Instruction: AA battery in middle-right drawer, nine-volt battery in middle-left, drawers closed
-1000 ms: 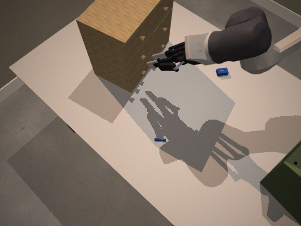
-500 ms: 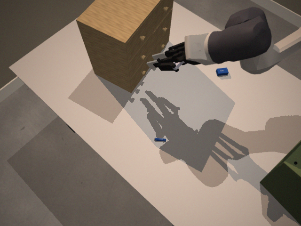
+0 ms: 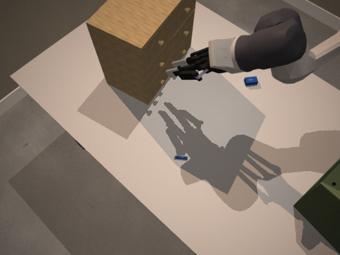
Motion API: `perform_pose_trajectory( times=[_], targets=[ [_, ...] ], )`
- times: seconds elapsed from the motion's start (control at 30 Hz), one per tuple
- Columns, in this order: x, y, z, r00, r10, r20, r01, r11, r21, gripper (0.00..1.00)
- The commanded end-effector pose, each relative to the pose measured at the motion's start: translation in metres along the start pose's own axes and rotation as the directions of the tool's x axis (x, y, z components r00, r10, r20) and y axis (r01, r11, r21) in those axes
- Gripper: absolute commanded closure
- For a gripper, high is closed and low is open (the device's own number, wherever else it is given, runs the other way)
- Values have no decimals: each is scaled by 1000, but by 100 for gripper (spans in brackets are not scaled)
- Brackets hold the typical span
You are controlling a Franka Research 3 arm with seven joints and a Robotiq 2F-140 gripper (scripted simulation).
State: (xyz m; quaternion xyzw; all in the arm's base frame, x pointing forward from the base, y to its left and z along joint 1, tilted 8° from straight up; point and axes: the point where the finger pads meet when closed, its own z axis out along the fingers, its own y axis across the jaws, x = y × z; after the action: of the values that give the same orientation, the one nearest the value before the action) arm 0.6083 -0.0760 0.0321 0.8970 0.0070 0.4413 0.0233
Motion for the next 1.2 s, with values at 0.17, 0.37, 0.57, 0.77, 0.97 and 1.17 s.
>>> perform_pose_trajectory(
  times=[0.17,0.37,0.57,0.77,0.97,1.17],
  targets=[
    [1,0,2,1000,0,-1,0,1000,0,80],
    [6,0,7,1000,0,-1,0,1000,0,80],
    [11,0,12,1000,0,-1,0,1000,0,80],
    [18,0,19,1000,0,-1,0,1000,0,80],
    [23,0,24,1000,0,-1,0,1000,0,80],
    [24,0,25,1000,0,-1,0,1000,0,80]
  ],
)
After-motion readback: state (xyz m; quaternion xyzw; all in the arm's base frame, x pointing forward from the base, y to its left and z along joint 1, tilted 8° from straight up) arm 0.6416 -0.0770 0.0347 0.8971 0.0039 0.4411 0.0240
